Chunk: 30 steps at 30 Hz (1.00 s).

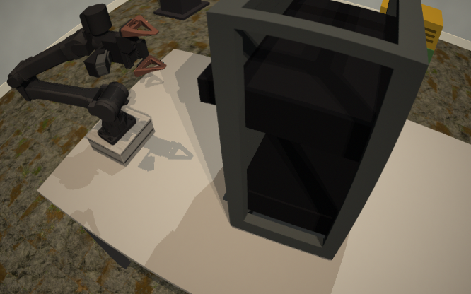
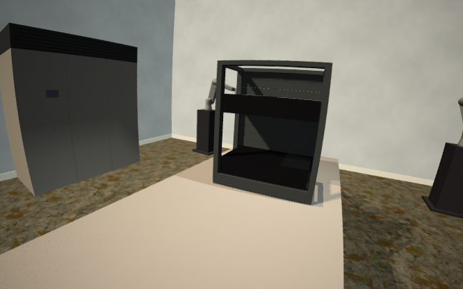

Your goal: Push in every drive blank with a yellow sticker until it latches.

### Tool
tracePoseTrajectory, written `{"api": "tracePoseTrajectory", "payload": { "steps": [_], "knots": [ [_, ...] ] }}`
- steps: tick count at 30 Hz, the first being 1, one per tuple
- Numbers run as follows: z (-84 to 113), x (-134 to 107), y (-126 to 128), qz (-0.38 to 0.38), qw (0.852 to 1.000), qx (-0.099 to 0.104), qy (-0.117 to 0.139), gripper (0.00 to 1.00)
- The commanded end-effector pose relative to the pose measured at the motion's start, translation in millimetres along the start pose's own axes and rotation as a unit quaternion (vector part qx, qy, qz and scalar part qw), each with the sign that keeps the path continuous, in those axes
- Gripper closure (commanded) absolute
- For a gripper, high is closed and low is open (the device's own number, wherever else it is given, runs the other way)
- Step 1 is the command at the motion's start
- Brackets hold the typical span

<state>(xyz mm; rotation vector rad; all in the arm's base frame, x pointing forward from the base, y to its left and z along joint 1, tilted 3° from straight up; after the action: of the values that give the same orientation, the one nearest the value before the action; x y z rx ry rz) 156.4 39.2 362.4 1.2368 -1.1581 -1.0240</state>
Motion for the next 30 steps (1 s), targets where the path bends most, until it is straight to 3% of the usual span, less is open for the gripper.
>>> {"api": "tracePoseTrajectory", "payload": {
  "steps": [1,24,30],
  "knots": [
    [2.5,-4,31,0.017,0.999,0.031,0.004,0.00],
    [0.4,-6,29,0.017,0.999,0.029,0.005,0.00],
    [-12.7,-15,39,0.013,0.999,0.036,0.003,0.00]
  ]
}}
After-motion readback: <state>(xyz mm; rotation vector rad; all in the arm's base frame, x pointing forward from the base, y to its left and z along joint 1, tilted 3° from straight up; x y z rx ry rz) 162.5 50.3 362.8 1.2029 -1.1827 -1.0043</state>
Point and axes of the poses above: the point where the finger pads meet when closed, its own z axis back along the fingers, its own y axis across the jaws, x = y × z, the point moved 9 cm from there along z, back along the fingers, and after that the axes turned 5 degrees about z, right-handed, at the moved point
